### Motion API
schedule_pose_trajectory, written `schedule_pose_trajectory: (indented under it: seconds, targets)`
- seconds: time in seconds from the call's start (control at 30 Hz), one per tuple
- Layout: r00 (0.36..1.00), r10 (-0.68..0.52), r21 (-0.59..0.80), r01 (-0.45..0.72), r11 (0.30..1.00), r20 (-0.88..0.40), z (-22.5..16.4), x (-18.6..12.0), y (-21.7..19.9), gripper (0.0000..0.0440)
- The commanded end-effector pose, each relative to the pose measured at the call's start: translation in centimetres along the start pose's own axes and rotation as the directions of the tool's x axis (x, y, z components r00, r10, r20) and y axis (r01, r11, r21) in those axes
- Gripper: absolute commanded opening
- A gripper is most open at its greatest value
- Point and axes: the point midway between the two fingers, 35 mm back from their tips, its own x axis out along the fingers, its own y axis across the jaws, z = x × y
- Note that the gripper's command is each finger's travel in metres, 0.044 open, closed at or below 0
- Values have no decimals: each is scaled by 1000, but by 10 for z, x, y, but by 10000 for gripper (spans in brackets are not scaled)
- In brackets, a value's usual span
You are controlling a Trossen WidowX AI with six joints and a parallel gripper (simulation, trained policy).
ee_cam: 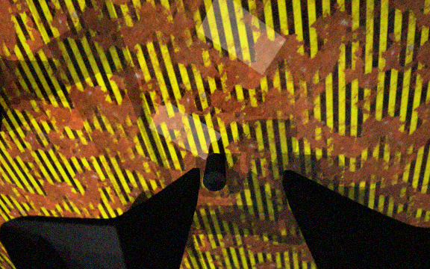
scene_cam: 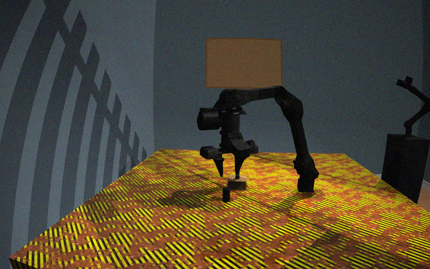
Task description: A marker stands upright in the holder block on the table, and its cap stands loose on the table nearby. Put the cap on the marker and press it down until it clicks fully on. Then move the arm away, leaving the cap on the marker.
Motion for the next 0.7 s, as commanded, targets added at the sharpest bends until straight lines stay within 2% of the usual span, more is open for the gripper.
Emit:
schedule_pose_trajectory:
  seconds: [0.0,0.67]
  targets:
    - [999,33,8,-33,999,12,-8,10,-2,267]
    - [993,108,26,-110,994,49,-43,43,-3,266]
